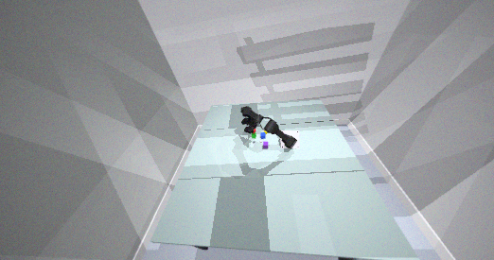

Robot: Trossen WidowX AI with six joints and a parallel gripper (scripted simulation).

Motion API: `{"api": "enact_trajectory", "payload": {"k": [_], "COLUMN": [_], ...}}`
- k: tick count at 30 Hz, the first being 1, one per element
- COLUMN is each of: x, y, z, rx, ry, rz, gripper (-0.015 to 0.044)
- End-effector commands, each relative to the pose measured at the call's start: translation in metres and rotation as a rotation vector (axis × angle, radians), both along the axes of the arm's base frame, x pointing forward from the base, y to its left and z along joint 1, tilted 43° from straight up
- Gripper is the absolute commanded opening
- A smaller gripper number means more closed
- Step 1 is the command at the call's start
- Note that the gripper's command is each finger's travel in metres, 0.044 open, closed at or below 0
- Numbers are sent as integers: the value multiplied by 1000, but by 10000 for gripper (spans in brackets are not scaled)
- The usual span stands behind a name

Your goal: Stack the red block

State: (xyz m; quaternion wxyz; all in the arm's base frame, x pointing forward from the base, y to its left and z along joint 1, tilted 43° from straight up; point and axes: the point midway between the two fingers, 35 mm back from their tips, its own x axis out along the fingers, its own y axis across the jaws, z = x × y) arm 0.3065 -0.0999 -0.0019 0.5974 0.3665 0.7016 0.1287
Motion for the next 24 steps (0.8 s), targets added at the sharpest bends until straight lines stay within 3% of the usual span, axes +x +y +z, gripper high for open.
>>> {"api": "enact_trajectory", "payload": {"k": [1,7,24], "x": [0,0,0], "y": [0,0,0], "z": [0,0,0], "rx": [0,0,0], "ry": [0,0,0], "rz": [0,0,0], "gripper": [289,440,440]}}
